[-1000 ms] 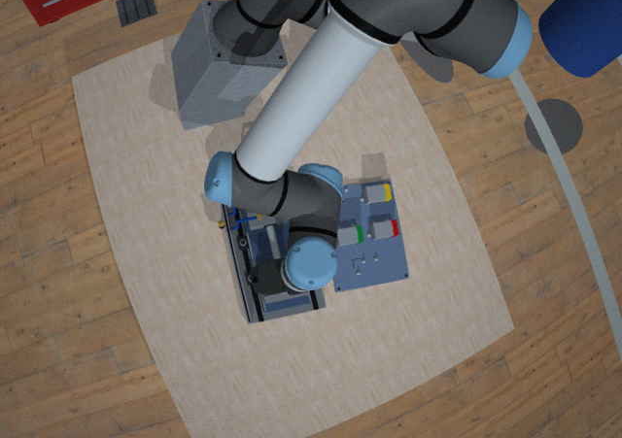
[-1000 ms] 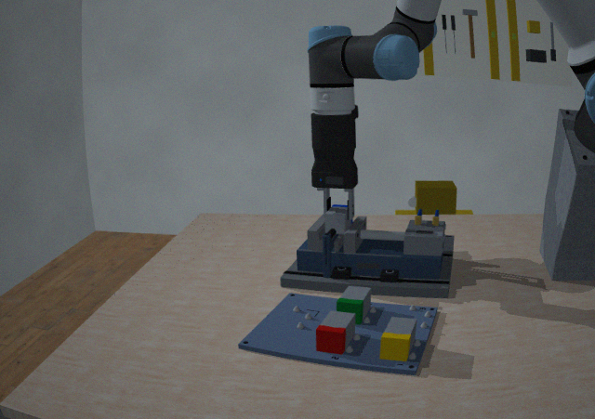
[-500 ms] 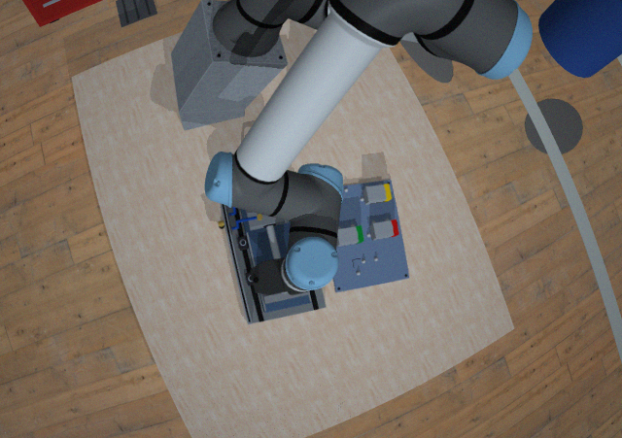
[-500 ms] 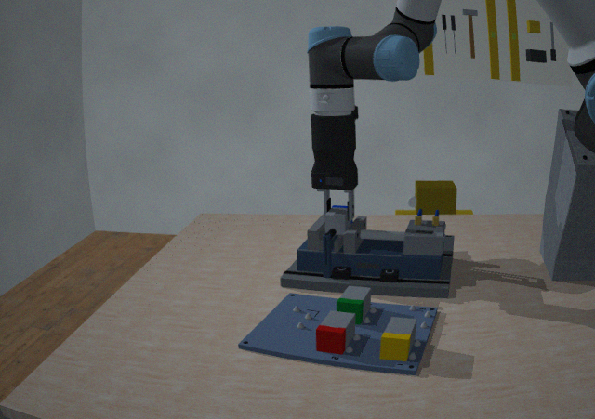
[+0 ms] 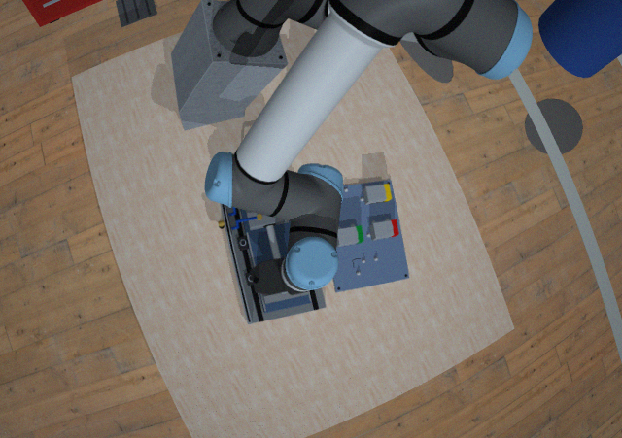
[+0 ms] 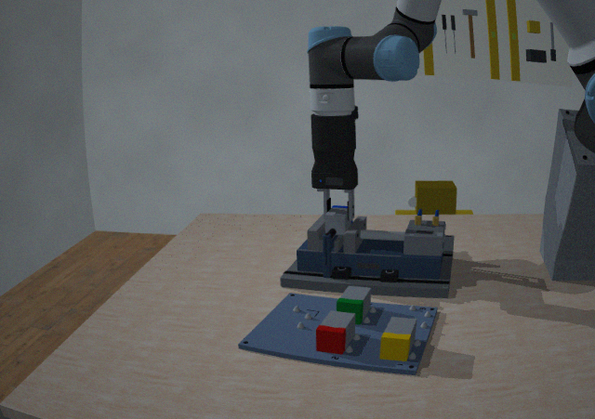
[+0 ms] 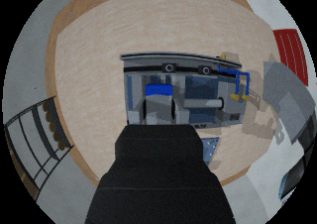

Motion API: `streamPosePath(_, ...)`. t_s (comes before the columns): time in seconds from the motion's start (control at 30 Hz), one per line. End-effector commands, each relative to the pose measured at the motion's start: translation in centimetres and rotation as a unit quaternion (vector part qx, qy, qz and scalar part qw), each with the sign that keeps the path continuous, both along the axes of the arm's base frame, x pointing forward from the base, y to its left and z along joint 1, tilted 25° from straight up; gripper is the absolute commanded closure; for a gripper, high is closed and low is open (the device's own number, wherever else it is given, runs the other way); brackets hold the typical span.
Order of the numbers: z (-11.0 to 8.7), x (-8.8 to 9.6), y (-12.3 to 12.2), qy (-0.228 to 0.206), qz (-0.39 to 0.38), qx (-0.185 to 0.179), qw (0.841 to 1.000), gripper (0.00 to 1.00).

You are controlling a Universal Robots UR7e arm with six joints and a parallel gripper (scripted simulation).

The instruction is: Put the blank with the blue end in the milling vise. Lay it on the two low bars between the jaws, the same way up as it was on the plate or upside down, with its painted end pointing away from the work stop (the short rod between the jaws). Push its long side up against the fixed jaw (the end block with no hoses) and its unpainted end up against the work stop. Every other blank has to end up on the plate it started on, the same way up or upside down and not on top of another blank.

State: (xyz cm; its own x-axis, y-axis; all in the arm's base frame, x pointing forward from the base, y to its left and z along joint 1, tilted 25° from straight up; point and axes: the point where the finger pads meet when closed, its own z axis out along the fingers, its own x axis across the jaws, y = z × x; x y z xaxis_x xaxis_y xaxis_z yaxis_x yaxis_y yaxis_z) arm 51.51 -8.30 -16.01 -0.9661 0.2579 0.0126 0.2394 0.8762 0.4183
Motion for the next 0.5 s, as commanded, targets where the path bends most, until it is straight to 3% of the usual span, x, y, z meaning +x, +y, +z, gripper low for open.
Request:
streamPosePath(0.0, 0.05, 0.18, -0.06, -0.001, 0.0, 0.0, 1.0, 1.0)
streamPosePath(0.47, 0.05, 0.08, -0.06, -0.001, 0.0, 0.0, 1.0, 1.0)
